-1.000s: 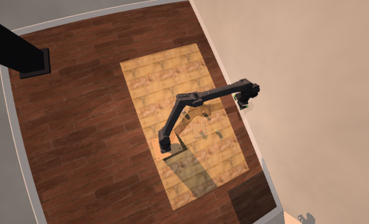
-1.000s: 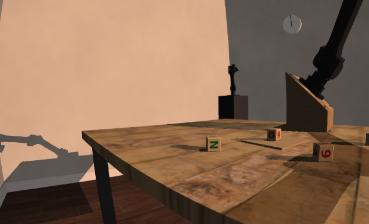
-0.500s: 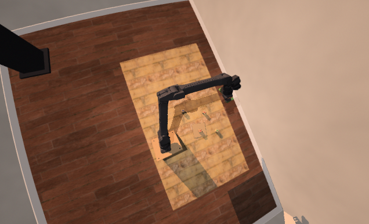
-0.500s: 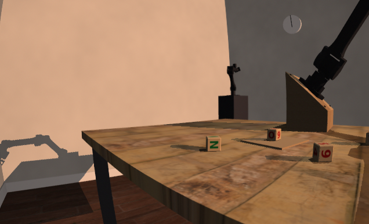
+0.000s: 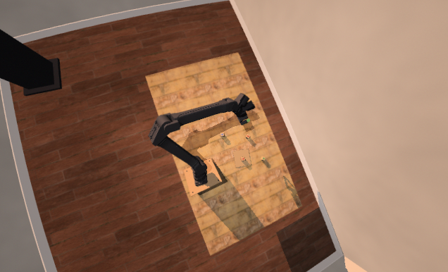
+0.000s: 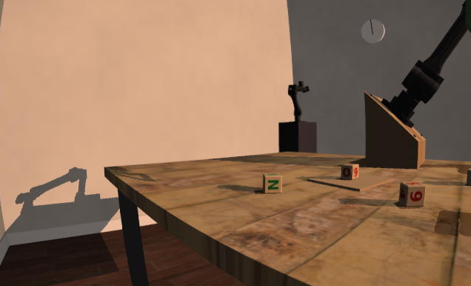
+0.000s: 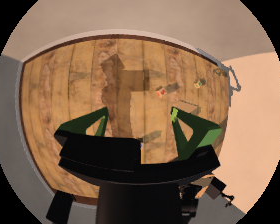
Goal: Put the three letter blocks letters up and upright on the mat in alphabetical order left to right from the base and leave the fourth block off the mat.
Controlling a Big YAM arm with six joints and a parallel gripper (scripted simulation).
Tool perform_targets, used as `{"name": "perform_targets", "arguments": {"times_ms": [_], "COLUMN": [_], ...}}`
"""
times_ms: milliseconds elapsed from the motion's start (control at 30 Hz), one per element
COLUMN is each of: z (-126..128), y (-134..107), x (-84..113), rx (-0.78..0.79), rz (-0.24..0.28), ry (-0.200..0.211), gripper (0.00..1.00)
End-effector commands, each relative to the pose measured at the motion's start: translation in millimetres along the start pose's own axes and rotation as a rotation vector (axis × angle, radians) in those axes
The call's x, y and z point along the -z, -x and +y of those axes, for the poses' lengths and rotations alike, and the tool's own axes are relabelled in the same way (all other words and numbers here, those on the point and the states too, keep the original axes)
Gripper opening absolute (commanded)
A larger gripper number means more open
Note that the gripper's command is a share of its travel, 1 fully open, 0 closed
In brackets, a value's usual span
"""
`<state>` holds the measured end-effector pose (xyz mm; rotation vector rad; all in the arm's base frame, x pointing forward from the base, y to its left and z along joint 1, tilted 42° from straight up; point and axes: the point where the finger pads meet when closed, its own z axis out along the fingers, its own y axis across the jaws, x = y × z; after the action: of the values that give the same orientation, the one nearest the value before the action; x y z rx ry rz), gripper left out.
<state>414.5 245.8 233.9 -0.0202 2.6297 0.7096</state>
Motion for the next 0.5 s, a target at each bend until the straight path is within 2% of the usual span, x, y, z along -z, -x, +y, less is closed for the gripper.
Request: {"name": "perform_targets", "arguments": {"times_ms": [0, 133, 267, 333, 467], "z": [6, 0, -9, -9, -17], "y": [-49, -103, -143, -143, -169], "x": [7.7, 10.8, 10.7, 10.7, 9.5], "rx": [-0.067, -0.079, -0.091, -0.091, -0.100], "rz": [-0.069, -0.102, -0.123, -0.123, -0.134], "ry": [0.059, 0.123, 0.176, 0.176, 0.211], "gripper": [1.00, 1.00, 1.00, 1.00, 1.00]}}
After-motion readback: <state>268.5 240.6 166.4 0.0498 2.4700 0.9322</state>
